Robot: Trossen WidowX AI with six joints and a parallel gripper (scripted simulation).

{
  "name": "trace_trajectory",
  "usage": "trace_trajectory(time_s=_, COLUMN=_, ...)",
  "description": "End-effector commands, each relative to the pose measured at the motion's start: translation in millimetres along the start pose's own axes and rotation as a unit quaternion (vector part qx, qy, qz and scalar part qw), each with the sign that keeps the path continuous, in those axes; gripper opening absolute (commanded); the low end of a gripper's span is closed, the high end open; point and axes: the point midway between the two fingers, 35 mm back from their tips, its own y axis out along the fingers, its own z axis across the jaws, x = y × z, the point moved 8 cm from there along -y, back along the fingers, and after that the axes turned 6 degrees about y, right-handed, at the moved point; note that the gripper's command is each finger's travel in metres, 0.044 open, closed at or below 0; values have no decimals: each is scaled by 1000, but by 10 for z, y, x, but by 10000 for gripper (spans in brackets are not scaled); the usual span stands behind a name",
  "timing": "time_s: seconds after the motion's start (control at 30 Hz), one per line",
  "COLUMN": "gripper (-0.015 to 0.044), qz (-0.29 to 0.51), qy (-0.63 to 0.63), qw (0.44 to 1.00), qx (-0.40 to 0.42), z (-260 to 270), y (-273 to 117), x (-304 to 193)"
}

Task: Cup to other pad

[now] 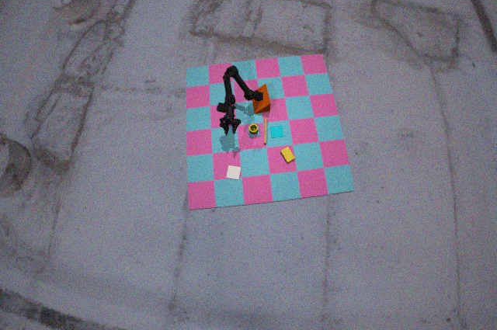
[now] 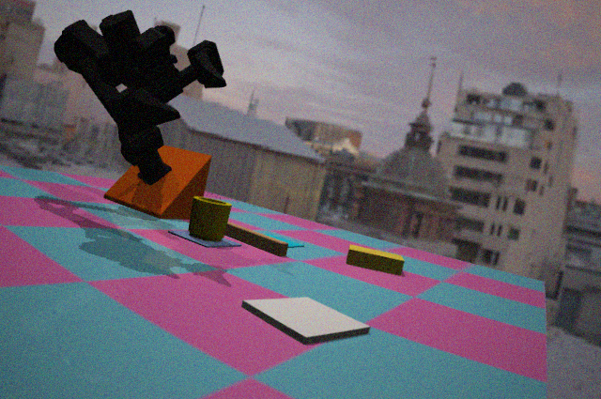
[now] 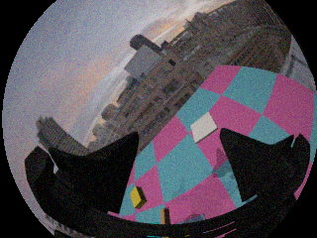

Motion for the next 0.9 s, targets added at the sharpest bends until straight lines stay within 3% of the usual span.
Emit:
trace_trajectory(time_s=0.0, gripper=374, qz=9, qy=-2, qw=1000, qx=-2, z=6, y=16, x=-23)
trace_trajectory(time_s=0.13, gripper=269, qz=192, qy=-71, qw=978, qx=-26, z=165, y=240, x=-515)
trace_trajectory(time_s=0.27, gripper=167, qz=364, qy=-185, qw=912, qx=-31, z=351, y=279, x=-988)
trace_trajectory(time_s=0.37, gripper=167, qz=478, qy=-298, qw=826, qx=-21, z=488, y=202, x=-1291)
trace_trajectory(time_s=0.47, gripper=167, qz=570, qy=-429, qw=701, qx=0, z=617, y=64, x=-1520)
trace_trajectory(time_s=0.63, gripper=167, qz=637, qy=-622, qw=453, qx=43, z=804, y=-147, x=-1676)
trace_trajectory(time_s=0.87, gripper=167, qz=638, qy=-634, qw=434, qx=46, z=801, y=-195, x=-1669)
